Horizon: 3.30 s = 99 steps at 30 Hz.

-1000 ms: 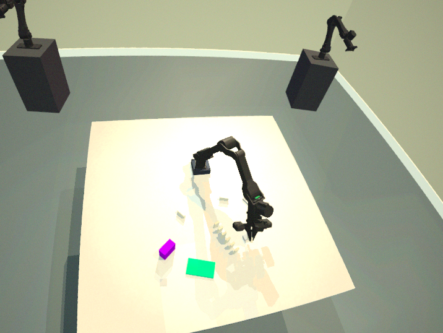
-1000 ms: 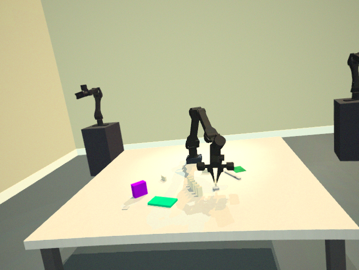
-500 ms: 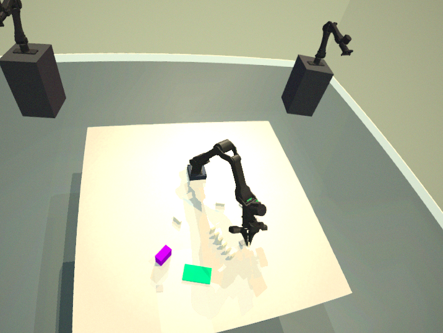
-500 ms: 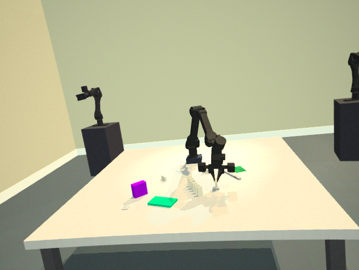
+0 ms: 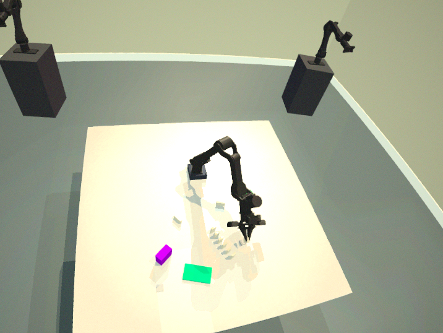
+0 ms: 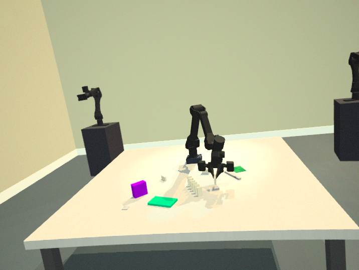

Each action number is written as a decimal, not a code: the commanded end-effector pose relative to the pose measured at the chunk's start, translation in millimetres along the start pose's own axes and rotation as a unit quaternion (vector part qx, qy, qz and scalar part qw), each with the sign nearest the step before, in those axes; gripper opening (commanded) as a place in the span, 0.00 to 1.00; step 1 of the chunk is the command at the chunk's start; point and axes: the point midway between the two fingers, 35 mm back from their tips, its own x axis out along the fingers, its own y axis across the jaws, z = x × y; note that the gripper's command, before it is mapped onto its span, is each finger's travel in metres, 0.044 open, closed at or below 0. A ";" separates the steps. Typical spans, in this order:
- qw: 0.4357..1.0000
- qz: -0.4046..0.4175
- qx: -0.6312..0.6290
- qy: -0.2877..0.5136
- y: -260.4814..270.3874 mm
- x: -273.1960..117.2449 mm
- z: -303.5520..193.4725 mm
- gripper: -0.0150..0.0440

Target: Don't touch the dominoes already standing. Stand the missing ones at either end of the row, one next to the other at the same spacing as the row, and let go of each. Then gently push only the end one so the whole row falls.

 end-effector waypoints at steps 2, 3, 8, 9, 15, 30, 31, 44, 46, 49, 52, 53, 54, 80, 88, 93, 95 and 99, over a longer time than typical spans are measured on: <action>1.000 -0.006 0.002 -0.026 -4.6 -10.4 -2.9 0.30; 0.999 -0.007 0.003 -0.033 -5.4 -12.5 -3.1 0.30; 0.998 -0.013 0.009 -0.063 -10.4 -24.2 -3.8 0.30; 0.997 -0.014 0.010 -0.069 -11.5 -26.7 -3.9 0.30; 0.994 -0.021 0.020 -0.104 -19.1 -42.8 -4.6 0.30; 0.983 -0.037 0.048 -0.172 -39.7 -81.8 -5.9 0.30; 0.983 -0.037 0.048 -0.172 -39.7 -81.8 -5.9 0.30; 0.983 -0.037 0.048 -0.172 -39.7 -81.8 -5.9 0.30; 0.983 -0.037 0.049 -0.172 -39.5 -80.6 -7.3 0.30; 0.983 -0.037 0.052 -0.172 -38.4 -75.7 -13.4 0.30; 0.983 -0.037 0.056 -0.171 -37.3 -70.5 -20.3 0.30; 0.983 -0.037 0.057 -0.171 -37.0 -68.8 -22.6 0.30; 0.983 -0.037 0.058 -0.171 -36.8 -67.2 -25.0 0.30; 0.982 -0.039 0.077 -0.169 -35.4 -43.2 -68.1 0.30; 0.982 -0.039 0.077 -0.169 -35.4 -43.2 -68.1 0.57; 0.982 -0.039 0.077 -0.169 -35.4 -43.2 -68.1 0.79; 0.982 -0.039 0.077 -0.169 -35.4 -43.2 -68.1 0.88; 0.982 -0.039 0.076 -0.169 -35.4 -45.5 -61.7 1.00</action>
